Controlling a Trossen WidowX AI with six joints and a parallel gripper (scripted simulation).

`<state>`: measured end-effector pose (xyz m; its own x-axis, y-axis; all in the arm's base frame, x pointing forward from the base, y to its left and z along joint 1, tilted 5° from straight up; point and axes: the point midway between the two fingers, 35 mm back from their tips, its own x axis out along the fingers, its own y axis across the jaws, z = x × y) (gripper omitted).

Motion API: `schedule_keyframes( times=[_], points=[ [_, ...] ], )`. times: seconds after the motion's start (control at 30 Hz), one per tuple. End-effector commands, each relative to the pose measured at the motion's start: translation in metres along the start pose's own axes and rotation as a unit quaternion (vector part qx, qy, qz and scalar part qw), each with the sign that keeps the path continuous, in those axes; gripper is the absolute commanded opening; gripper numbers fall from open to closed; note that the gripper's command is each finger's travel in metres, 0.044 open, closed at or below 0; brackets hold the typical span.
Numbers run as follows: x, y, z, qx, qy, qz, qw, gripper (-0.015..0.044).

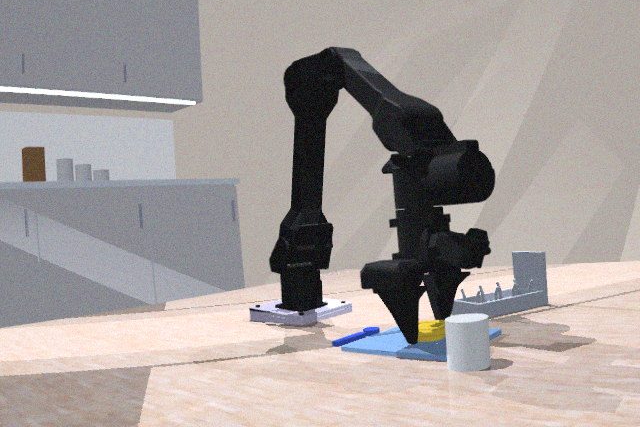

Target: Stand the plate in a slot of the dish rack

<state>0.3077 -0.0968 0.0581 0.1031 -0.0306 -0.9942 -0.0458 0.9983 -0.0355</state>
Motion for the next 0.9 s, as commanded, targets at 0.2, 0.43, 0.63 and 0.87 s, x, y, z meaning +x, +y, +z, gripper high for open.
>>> schedule_keyframes(
  times=[0.2, 0.43, 0.63, 0.87],
  points=[
    [0.000, 0.000, 0.001, 0.002, -0.002, 0.001, 1.000, 0.0301],
    [-0.010, -0.001, 0.004, 0.002, -0.002, 0.001, 1.000, 0.0157],
    [-0.035, -0.003, 0.010, 0.002, -0.002, 0.000, 1.000, 0.0000],
    [-0.063, -0.005, 0.014, 0.002, -0.002, 0.000, 1.000, 0.0000]
  ],
)
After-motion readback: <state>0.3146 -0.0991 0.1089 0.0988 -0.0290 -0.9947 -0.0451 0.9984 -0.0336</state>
